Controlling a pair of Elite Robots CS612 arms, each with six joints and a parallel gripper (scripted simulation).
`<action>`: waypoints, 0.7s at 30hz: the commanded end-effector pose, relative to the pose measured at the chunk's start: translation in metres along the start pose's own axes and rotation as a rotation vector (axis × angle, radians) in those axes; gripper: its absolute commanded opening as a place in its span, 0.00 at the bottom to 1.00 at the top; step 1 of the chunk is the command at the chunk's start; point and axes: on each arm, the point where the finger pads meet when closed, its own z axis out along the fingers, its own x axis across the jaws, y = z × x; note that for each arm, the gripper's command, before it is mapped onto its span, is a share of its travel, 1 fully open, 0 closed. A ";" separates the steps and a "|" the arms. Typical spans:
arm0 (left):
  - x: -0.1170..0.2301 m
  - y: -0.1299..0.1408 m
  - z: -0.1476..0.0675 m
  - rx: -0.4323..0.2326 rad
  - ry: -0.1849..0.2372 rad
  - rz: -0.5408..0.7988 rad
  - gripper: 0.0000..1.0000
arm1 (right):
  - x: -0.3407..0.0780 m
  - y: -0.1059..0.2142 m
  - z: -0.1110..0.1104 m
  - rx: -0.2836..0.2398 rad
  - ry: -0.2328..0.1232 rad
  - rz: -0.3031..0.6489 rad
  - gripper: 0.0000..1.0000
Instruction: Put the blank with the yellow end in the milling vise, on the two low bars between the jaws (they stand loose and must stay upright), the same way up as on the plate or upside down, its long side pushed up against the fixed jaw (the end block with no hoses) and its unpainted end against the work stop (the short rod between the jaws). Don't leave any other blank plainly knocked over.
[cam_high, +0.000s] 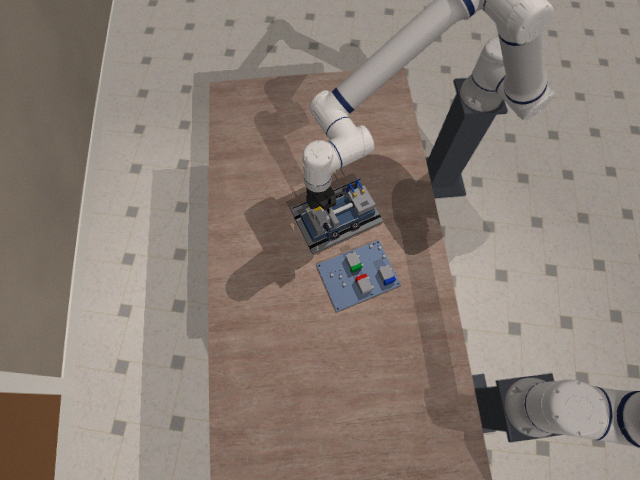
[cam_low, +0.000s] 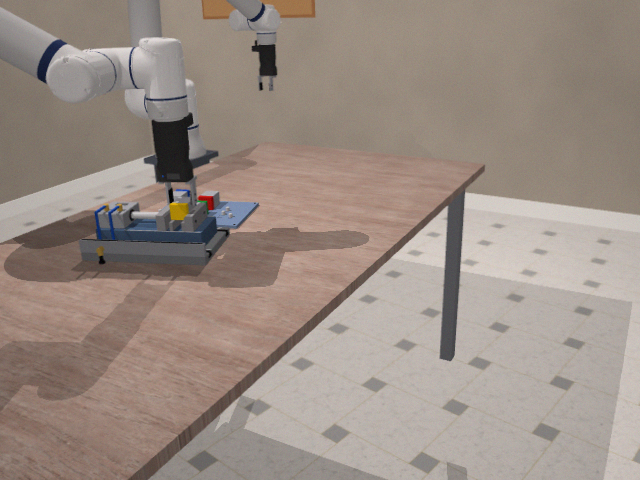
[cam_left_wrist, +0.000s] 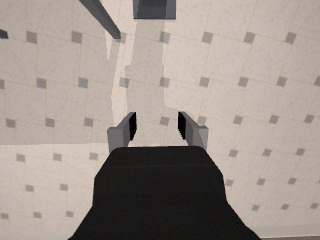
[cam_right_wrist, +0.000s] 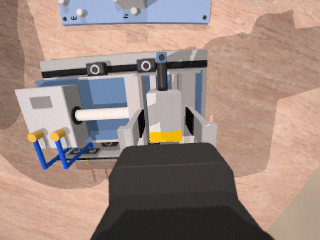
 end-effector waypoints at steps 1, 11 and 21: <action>0.000 0.001 -0.001 -0.001 0.000 0.000 1.00 | 0.001 0.000 -0.002 0.000 0.002 0.000 1.00; 0.000 0.001 -0.001 -0.001 0.000 0.000 1.00 | 0.001 0.000 -0.004 0.000 0.002 0.000 1.00; 0.000 0.001 -0.001 -0.001 0.000 0.000 1.00 | 0.001 0.000 -0.005 0.000 0.002 0.000 1.00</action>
